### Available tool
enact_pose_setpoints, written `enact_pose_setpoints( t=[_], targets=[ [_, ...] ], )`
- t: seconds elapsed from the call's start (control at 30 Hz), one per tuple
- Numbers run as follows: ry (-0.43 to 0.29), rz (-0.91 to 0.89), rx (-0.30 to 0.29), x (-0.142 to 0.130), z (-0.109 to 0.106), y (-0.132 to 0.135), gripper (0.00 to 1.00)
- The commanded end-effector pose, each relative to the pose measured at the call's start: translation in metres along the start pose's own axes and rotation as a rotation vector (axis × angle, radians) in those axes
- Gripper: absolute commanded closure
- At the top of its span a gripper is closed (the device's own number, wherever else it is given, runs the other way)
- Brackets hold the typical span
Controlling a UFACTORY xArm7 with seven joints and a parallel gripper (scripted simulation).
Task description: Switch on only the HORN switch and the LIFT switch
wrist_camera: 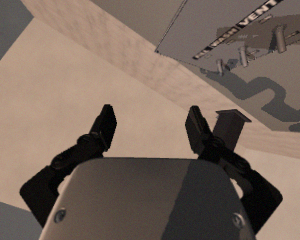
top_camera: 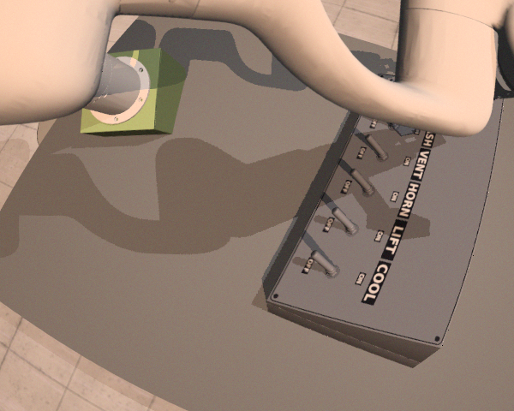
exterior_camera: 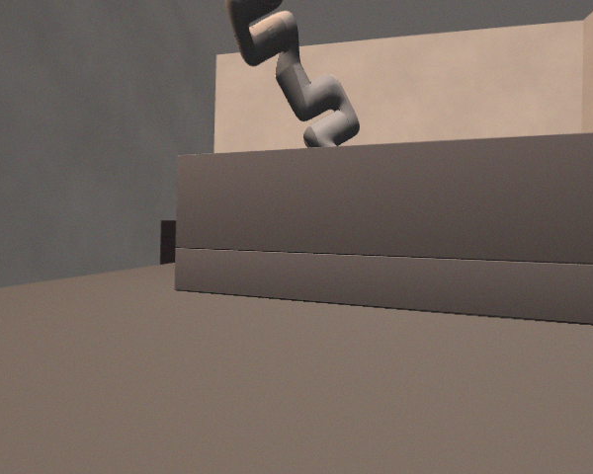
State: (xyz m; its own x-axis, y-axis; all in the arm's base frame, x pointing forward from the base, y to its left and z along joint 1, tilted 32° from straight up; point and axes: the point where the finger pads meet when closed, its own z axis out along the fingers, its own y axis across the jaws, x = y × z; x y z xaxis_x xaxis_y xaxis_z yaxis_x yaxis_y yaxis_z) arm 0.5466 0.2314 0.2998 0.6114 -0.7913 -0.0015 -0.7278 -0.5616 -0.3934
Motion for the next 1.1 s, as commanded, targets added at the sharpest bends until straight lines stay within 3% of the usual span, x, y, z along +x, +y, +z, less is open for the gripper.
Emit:
enact_pose_setpoints(
  t=[0.0, 0.5, 0.57, 0.67, 0.77, 0.8, 0.83, 0.87, 0.97, 1.03, 1.07],
  targets=[
    [0.0, -0.003, 0.005, -0.009, -0.01, -0.003, 0.0],
    [0.005, -0.012, -0.007, -0.016, -0.012, -0.002, 0.0],
    [0.02, -0.039, -0.042, -0.022, 0.0, 0.006, 0.0],
    [0.069, -0.13, -0.145, -0.04, 0.032, 0.031, 0.0],
    [0.094, -0.175, -0.191, -0.048, 0.046, 0.042, 0.0],
    [0.123, -0.227, -0.239, -0.057, 0.06, 0.056, 0.0],
    [0.123, -0.227, -0.239, -0.057, 0.06, 0.056, 0.0],
    [0.156, -0.286, -0.289, -0.065, 0.075, 0.07, 0.0],
    [0.156, -0.286, -0.289, -0.065, 0.075, 0.07, 0.0],
    [0.232, -0.424, -0.384, -0.082, 0.103, 0.1, 0.0],
    [0.232, -0.424, -0.384, -0.082, 0.103, 0.1, 0.0]
  ],
)
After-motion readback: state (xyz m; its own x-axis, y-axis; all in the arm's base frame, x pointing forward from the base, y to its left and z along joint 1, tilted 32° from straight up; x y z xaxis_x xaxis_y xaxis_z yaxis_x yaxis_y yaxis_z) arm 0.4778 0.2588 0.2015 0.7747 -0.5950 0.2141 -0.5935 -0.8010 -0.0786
